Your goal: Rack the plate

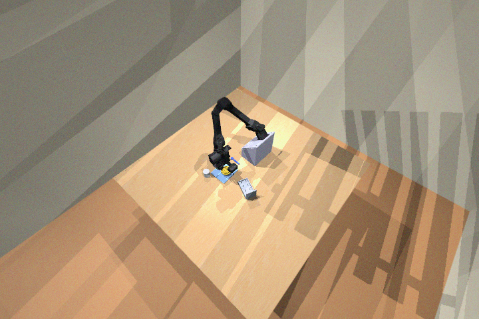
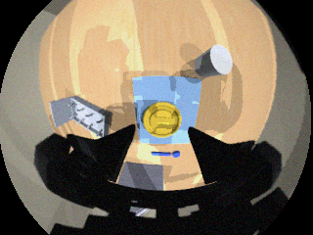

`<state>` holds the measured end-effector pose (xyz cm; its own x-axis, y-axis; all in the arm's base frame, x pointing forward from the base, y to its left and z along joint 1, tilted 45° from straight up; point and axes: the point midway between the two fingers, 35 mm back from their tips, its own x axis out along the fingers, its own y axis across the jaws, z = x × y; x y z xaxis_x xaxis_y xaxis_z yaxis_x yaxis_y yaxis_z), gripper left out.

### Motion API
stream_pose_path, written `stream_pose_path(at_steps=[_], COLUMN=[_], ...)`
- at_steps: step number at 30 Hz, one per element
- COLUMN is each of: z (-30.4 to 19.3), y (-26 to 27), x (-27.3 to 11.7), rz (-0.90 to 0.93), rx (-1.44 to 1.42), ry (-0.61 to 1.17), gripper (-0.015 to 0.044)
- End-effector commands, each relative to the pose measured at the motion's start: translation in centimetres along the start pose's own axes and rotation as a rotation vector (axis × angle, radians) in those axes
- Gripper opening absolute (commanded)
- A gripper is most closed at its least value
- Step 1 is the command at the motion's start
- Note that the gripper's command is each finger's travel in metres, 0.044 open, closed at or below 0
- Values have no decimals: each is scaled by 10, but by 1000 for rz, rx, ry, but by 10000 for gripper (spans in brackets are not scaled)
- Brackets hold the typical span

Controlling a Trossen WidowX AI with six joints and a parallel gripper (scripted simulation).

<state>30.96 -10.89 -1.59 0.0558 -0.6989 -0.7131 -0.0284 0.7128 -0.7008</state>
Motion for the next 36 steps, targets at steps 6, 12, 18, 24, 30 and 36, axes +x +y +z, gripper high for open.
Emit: stream_pose_path(at_steps=[6,12,18,24,30,36], z=[-2,-2,-3,-4,-4,-4], y=[0,0,-1,-2,-2,-2], x=[16,26,36,43,43,43], rz=[-3,-4,-5,-7,-7,-7], rx=[-12,-12,-12,-12,-12,-12], ry=[5,6,6,6,6,6], gripper=[400,400,400,400,400,373])
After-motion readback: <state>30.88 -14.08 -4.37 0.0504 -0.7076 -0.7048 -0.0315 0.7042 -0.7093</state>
